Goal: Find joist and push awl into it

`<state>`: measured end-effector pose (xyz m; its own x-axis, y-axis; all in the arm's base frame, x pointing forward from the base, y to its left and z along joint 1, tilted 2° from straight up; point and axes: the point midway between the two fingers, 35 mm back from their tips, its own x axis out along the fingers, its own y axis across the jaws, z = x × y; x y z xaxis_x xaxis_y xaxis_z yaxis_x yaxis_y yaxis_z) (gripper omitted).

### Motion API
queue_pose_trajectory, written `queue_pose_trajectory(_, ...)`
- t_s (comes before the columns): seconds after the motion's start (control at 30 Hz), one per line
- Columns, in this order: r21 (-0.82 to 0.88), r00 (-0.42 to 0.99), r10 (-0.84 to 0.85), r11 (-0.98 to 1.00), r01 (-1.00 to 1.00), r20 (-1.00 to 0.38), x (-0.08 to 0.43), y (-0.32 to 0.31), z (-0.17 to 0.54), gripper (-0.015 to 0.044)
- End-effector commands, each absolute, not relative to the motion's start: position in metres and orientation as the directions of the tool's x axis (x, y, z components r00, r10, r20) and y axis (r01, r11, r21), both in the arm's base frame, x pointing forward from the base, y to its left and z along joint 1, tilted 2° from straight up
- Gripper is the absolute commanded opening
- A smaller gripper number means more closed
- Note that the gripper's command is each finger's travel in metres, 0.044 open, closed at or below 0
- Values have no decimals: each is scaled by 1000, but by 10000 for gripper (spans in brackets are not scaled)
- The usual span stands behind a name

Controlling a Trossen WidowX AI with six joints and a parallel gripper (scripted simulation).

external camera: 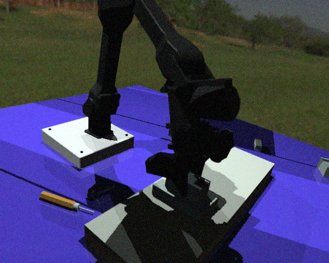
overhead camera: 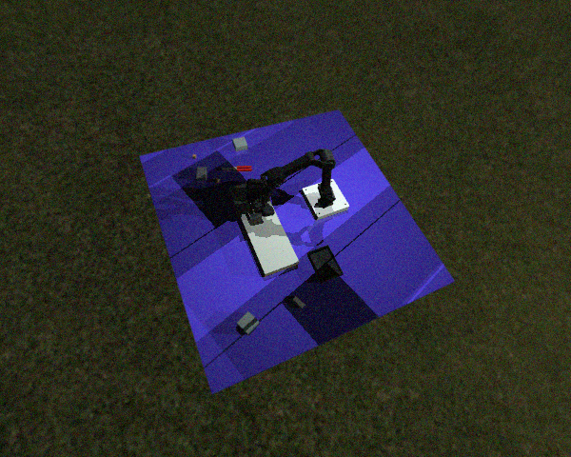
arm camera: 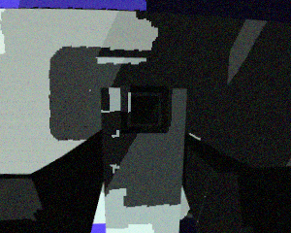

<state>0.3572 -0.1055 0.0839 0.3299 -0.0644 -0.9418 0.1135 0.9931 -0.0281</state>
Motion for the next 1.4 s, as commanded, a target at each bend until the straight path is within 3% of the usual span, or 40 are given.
queue_pose_trajectory(0.0,-23,330,-59,994,111,-942,358,-88,83,0)
queue_pose_trajectory(1.37,-6,331,-42,994,111,-943,377,74,81,0)
